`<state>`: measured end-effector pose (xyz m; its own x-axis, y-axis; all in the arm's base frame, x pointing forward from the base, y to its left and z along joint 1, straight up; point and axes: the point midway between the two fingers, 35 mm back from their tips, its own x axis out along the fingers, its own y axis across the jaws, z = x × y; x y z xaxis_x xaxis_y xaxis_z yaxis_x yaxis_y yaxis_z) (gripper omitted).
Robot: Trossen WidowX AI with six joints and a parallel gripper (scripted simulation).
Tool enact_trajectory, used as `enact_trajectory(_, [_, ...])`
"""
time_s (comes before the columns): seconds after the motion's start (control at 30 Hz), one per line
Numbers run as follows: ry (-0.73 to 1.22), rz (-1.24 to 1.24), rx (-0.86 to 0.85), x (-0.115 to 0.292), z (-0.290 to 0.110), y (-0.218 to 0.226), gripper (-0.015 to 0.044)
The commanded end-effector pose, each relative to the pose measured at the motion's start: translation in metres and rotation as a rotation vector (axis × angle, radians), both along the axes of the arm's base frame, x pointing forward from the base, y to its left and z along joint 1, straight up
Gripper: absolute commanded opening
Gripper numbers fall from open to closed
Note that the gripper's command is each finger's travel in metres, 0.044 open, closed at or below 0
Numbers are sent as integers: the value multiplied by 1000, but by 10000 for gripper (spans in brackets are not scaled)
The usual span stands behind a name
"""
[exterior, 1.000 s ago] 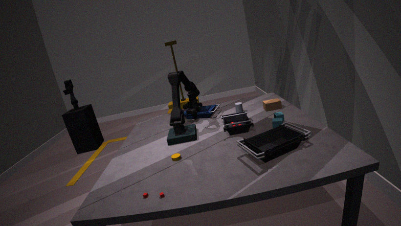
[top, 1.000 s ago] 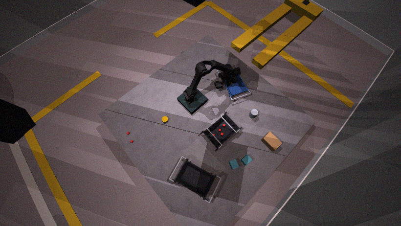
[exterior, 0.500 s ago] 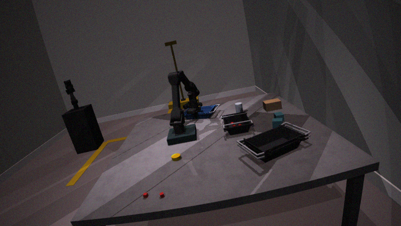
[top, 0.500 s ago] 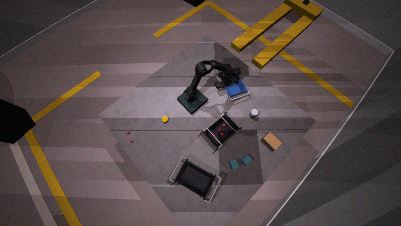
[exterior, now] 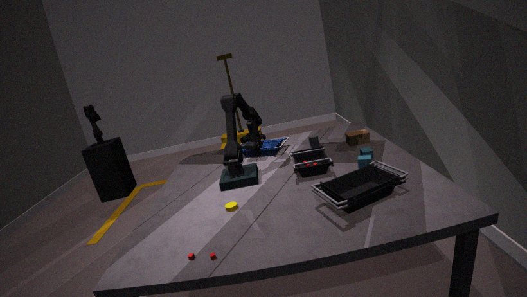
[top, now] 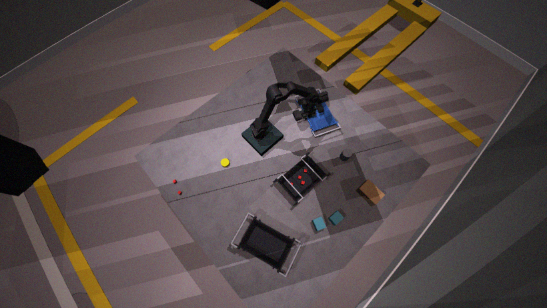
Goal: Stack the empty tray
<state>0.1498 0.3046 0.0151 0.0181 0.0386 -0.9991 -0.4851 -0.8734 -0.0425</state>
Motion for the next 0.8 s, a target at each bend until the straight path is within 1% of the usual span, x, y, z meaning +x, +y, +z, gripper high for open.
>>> enact_trajectory(0.0, [3, 1, -7, 0, 12, -1, 0])
enact_trajectory(0.37, [2, 1, -7, -2, 76, -4, 0])
enact_trajectory(0.77, [2, 1, -7, -2, 82, -3, 0])
